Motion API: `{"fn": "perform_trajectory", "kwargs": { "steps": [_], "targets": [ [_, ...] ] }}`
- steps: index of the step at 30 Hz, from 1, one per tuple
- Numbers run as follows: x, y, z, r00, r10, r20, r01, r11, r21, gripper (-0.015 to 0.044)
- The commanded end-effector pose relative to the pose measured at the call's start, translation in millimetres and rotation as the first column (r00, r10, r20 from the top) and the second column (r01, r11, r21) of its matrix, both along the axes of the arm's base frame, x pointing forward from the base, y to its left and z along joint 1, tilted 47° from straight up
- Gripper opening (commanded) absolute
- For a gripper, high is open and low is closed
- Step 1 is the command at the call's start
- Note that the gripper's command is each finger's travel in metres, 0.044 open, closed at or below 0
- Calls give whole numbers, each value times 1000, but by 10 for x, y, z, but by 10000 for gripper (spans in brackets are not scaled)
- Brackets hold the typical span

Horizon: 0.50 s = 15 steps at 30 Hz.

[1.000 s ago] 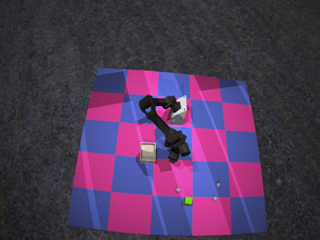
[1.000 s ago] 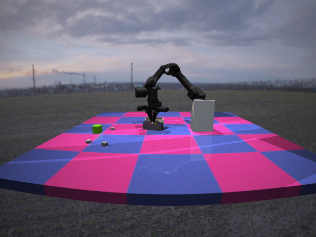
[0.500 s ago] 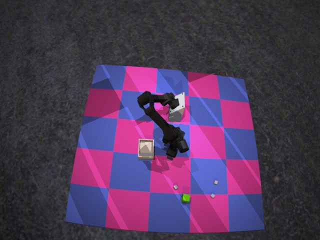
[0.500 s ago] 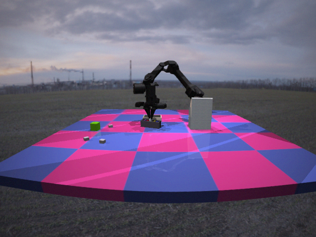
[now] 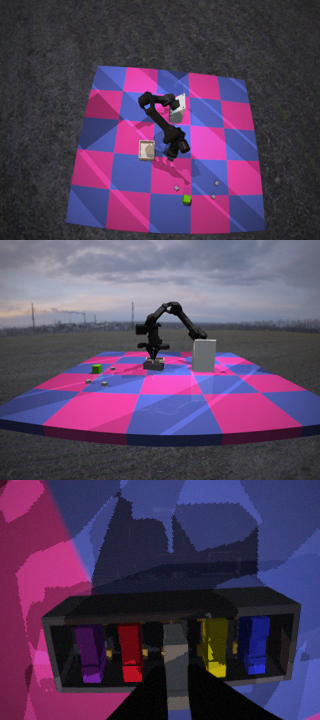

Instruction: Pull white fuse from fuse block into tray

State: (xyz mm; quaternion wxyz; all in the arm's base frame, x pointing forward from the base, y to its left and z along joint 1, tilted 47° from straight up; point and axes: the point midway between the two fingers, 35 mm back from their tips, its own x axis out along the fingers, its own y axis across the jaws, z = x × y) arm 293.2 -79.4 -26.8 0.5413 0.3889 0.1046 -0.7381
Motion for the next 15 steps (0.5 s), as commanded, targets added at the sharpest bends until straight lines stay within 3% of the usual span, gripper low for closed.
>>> {"fn": "perform_trajectory", "kwargs": {
  "steps": [1, 15],
  "targets": [
    [9, 20, 14, 1000, -5, 5, 5, 1000, 5, 0],
    [13, 70, 63, 1000, -5, 4, 5, 1000, 4, 0]
  ]
}}
